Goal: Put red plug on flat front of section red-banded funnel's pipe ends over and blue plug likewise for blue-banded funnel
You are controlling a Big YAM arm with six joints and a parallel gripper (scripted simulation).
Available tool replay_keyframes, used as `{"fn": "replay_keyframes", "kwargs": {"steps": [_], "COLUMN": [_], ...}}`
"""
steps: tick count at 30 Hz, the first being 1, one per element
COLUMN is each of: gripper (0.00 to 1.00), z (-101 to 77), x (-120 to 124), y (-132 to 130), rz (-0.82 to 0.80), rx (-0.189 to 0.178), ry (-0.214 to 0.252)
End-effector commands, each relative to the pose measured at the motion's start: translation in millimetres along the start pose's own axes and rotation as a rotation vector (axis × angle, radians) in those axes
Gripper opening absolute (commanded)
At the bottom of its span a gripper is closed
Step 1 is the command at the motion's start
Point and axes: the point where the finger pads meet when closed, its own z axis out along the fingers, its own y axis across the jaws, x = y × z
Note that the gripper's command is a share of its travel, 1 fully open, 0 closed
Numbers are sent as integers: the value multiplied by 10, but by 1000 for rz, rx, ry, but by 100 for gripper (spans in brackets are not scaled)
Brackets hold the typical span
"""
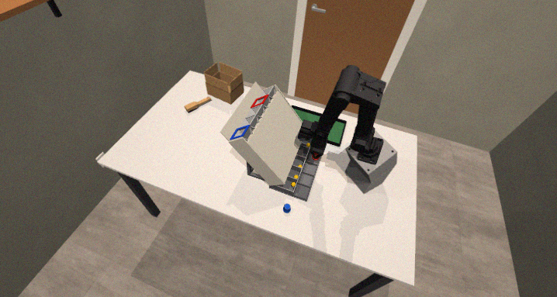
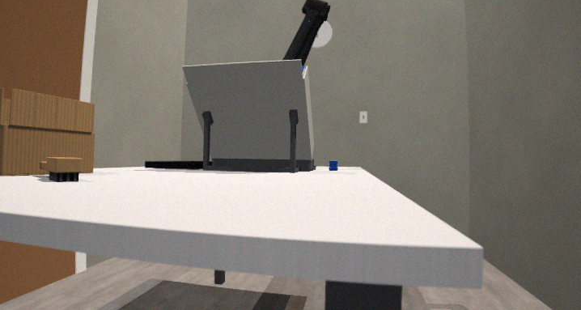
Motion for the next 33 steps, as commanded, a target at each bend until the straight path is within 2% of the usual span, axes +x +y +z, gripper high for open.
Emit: {"fn": "replay_keyframes", "kwargs": {"steps": [1,22,33], "gripper": [0,0,0], "z": [7,2,738], "x": [-52,-50,-59], "y": [-52,-69,-66], "rz": [-10,-10,-16], "rx": [3,3,3], "ry": [-6,-8,-10]}}
